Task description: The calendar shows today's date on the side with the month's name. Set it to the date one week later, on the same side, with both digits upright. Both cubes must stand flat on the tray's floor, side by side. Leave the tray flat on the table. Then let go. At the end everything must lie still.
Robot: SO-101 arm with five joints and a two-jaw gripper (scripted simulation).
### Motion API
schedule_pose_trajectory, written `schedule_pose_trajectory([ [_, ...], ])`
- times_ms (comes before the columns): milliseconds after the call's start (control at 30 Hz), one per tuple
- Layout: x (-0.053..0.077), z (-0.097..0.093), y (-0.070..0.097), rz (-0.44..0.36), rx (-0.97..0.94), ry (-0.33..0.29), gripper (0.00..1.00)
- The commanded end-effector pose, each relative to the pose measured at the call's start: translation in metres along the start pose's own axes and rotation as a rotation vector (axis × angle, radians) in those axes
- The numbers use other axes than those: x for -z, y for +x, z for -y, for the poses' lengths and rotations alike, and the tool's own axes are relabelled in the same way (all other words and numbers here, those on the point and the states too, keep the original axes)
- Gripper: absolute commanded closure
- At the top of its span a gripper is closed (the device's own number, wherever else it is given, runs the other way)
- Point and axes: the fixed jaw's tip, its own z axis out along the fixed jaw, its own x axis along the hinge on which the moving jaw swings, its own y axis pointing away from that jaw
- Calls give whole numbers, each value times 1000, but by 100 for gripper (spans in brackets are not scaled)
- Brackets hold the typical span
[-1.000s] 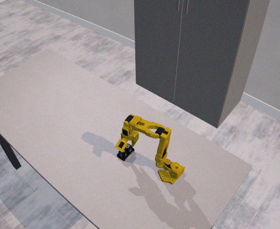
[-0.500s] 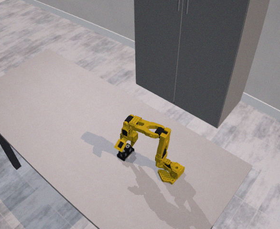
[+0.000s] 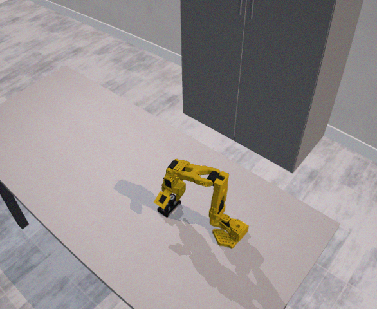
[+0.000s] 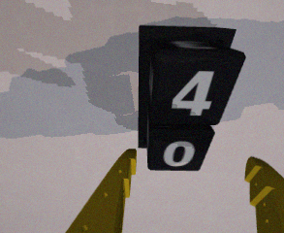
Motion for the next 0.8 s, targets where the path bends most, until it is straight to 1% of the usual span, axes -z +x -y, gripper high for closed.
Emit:
schedule_pose_trajectory([
  [0, -2, 3, 1, 4, -15, 26, 65],
  [67, -2, 3, 1, 4, -15, 26, 65],
  [367, -10, 2, 1, 4, -15, 26, 65],
  [767, -11, 2, 1, 4, -15, 26, 65],
])
